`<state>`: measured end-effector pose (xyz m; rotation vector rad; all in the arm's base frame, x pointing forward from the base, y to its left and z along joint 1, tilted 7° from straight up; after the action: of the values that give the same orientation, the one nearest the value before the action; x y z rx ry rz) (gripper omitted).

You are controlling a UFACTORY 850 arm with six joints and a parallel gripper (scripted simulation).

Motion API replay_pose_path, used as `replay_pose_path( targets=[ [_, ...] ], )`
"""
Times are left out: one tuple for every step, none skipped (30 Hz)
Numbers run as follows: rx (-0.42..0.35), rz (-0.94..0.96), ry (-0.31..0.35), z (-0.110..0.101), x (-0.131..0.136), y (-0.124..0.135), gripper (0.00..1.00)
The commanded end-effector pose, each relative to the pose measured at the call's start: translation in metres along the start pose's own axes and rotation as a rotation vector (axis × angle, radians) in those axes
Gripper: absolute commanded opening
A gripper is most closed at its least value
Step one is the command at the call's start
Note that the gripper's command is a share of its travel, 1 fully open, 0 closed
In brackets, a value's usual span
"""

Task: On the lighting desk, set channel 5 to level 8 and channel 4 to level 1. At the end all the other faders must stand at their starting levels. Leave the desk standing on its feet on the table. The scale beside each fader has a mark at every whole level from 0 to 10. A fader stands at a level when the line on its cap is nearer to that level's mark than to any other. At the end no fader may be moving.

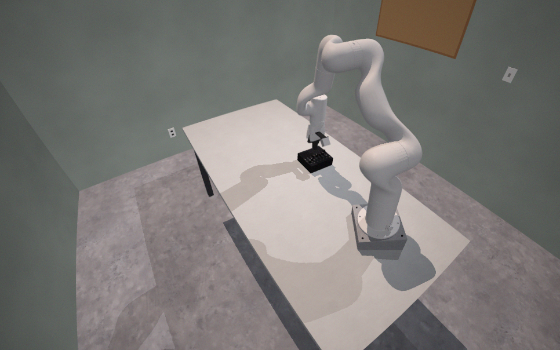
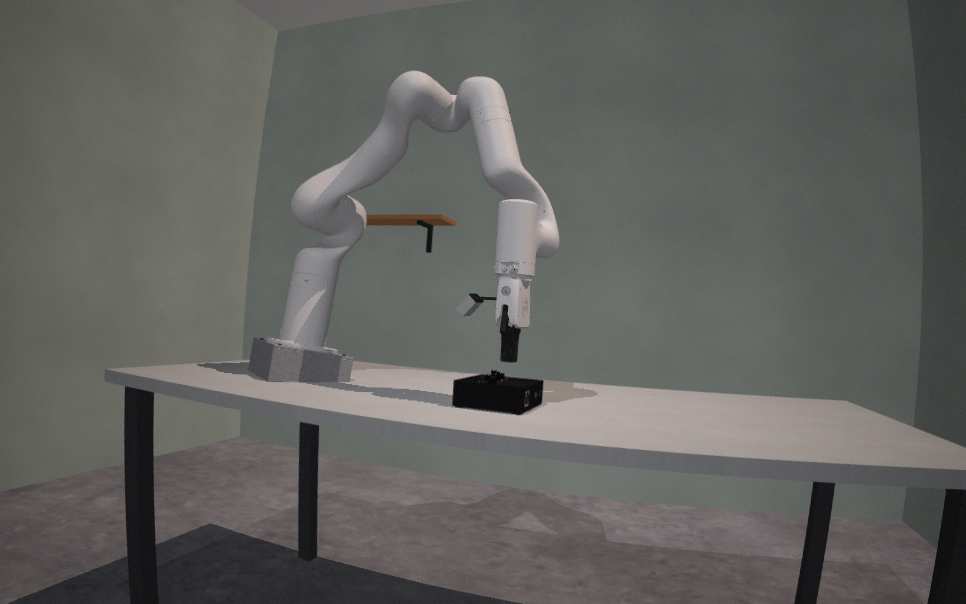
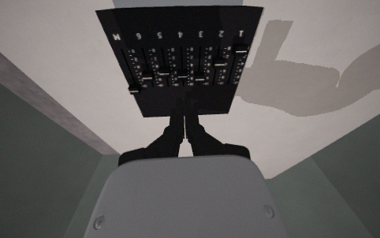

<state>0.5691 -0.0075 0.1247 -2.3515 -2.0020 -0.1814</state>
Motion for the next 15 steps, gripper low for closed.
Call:
replay_pose_path(
  targets=[
    [-0.002, 0.0, 0.0, -0.0003, 0.0001, 0.0008, 0.0],
    [-0.002, 0.0, 0.0, 0.0, 0.0001, 0.0008, 0.0],
    [-0.002, 0.0, 0.0, 0.0003, 0.0001, 0.0008, 0.0],
    [-0.002, 0.0, 0.0, 0.0006, 0.0001, 0.0008, 0.0],
    [-0.002, 0.0, 0.0, 0.001, 0.0001, 0.0008, 0.0],
    [-0.002, 0.0, 0.0, 0.0014, 0.0001, 0.0008, 0.0],
    [-0.002, 0.0, 0.0, 0.0014, 0.0001, 0.0008, 0.0],
    [-0.002, 0.0, 0.0, 0.0014, 0.0001, 0.0008, 0.0],
    [-0.002, 0.0, 0.0, 0.0018, 0.0001, 0.0008, 0.0],
    [-0.002, 0.0, 0.0, 0.0023, 0.0001, 0.0009, 0.0],
    [-0.002, 0.0, 0.0, 0.0028, 0.0001, 0.0009, 0.0],
    [-0.002, 0.0, 0.0, 0.0034, 0.0001, 0.0009, 0.0],
    [-0.002, 0.0, 0.0, 0.004, 0.0001, 0.0009, 0.0],
    [-0.002, 0.0, 0.0, 0.0046, 0.0001, 0.0009, 0.0],
    [-0.002, 0.0, 0.0, 0.0052, 0.0001, 0.0009, 0.0]
  ],
)
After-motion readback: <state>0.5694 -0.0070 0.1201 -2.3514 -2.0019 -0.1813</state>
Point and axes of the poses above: the point where the finger pads meet when closed, its own z axis out along the fingers, its own x axis across the jaws, y = z × x, the point moved 5 cm from there along -z, back along the fingers, and after that the axes turned 14 degrees about z, right-handed, at the moved point
